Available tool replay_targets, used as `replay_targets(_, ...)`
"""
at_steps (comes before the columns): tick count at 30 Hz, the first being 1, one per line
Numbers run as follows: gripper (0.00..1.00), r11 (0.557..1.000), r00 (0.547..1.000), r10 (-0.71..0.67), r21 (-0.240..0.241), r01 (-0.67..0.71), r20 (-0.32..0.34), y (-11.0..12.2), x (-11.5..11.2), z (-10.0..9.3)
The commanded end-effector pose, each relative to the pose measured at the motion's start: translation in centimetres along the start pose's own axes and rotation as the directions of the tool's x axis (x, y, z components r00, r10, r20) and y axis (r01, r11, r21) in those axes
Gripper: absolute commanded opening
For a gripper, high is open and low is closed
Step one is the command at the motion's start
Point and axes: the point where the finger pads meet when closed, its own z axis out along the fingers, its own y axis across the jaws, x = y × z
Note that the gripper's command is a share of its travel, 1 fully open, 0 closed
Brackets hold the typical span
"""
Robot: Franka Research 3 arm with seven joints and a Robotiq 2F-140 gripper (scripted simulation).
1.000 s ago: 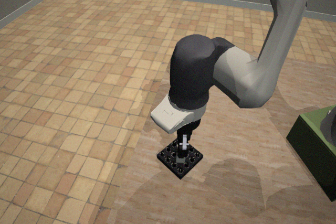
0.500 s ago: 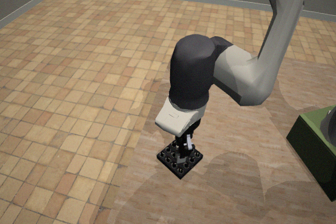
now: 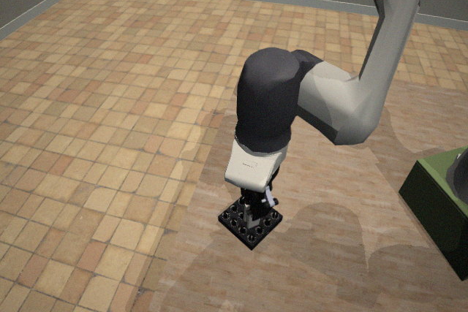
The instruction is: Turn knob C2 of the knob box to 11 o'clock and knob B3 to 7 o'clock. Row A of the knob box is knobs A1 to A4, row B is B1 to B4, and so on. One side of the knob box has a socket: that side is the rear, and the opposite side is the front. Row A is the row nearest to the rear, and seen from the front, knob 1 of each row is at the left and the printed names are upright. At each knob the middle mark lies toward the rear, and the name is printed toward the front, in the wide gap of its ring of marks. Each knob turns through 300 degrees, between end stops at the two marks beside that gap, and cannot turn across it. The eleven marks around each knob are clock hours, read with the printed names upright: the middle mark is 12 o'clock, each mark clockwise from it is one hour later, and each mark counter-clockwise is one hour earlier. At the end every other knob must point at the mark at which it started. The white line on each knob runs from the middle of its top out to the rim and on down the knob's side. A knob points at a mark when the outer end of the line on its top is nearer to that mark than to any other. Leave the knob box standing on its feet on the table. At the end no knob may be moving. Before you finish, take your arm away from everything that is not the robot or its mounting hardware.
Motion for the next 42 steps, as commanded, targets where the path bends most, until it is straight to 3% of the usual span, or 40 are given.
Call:
replay_targets(1,0.05,0.988,0.988,-0.155,0.009,0.155,0.011,0.13,-0.16,0.07)
replay_targets(19,0.05,0.946,0.946,-0.324,0.011,0.324,0.009,0.13,-0.16,0.07)
replay_targets(42,0.05,0.938,0.938,-0.347,0.011,0.346,0.009,0.13,-0.16,0.07)
